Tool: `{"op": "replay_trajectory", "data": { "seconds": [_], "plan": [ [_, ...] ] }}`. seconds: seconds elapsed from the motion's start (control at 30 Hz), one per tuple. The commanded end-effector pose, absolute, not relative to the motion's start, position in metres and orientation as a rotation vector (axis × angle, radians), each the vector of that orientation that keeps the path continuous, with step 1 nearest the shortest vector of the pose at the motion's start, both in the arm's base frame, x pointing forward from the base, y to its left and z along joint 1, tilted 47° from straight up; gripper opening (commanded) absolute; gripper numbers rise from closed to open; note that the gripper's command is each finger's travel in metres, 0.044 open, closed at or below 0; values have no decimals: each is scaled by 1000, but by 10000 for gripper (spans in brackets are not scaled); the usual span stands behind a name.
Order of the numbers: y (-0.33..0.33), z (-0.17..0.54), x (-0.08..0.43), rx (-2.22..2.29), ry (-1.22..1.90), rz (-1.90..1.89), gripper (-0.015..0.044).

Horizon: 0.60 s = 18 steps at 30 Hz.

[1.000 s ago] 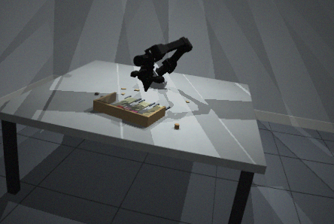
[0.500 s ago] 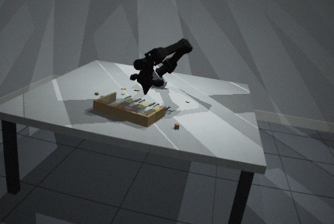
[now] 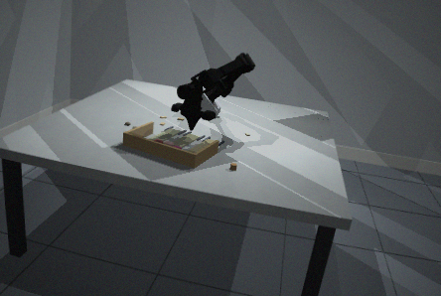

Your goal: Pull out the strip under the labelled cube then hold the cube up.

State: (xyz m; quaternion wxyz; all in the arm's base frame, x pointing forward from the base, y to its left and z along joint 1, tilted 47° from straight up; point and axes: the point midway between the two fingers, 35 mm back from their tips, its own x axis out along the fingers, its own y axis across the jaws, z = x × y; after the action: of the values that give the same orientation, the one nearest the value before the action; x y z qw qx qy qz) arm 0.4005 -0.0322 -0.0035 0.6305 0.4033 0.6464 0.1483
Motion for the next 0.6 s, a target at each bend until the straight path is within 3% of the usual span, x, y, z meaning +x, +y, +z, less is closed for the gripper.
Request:
{"op": "replay_trajectory", "data": {
  "seconds": [0.0, 0.57],
  "plan": [
    [-23, -9, 400, 928, 1486, 344, 0],
    [-9, -21, 400, 930, 1486, 347, 0]
  ]
}}
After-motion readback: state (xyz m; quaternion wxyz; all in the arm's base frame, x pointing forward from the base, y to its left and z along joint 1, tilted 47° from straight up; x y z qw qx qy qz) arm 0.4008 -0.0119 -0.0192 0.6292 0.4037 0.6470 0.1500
